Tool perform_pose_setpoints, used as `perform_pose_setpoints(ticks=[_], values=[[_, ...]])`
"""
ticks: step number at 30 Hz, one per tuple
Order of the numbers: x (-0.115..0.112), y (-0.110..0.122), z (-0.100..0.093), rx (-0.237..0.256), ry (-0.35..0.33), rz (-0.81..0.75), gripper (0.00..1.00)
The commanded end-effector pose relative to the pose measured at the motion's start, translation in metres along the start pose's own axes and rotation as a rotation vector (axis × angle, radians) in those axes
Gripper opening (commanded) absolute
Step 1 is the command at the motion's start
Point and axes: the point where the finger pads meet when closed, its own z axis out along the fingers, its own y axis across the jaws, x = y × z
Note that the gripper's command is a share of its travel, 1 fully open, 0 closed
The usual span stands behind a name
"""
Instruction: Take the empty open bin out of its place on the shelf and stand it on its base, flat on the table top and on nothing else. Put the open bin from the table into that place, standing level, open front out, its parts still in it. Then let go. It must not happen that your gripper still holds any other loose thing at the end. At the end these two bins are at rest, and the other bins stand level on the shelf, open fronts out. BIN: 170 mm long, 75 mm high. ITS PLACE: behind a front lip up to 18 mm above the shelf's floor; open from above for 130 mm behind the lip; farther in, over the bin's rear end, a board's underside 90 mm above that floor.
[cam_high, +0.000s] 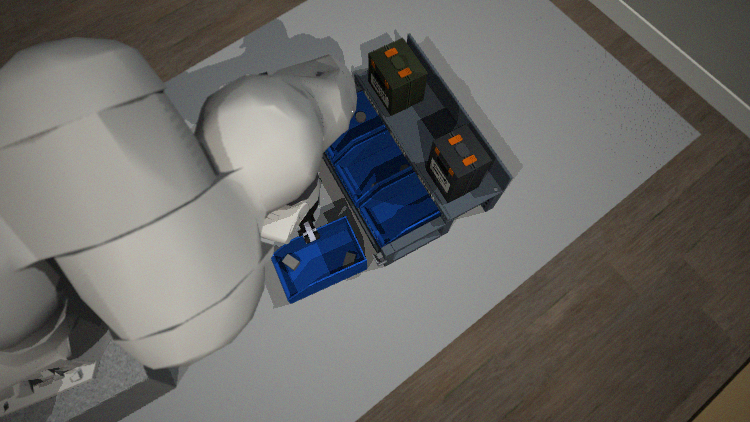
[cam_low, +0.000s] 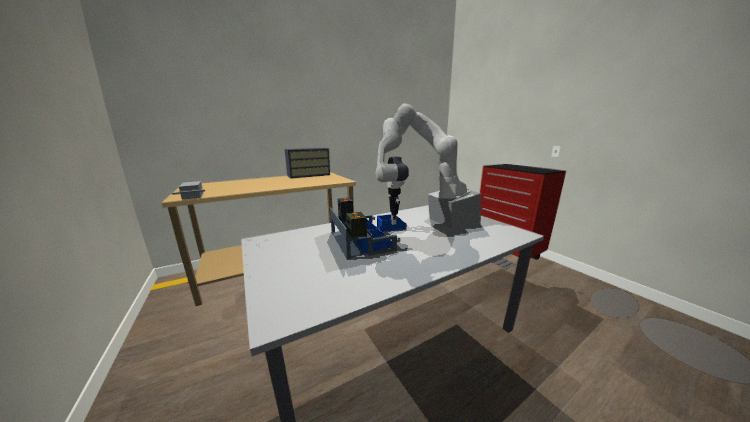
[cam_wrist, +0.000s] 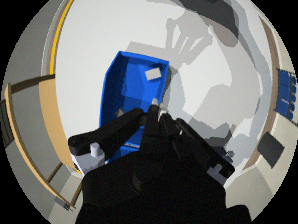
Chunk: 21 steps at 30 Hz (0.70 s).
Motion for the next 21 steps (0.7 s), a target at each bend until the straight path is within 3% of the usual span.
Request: perform_pose_setpoints(ticks=[1,21], values=[[-0.0009,0.0014,0.0008,-0.003,-0.002,0.004,0.0],[-0.0009,0.0014,-0.0009,-0.003,-0.002,0.004,0.0]])
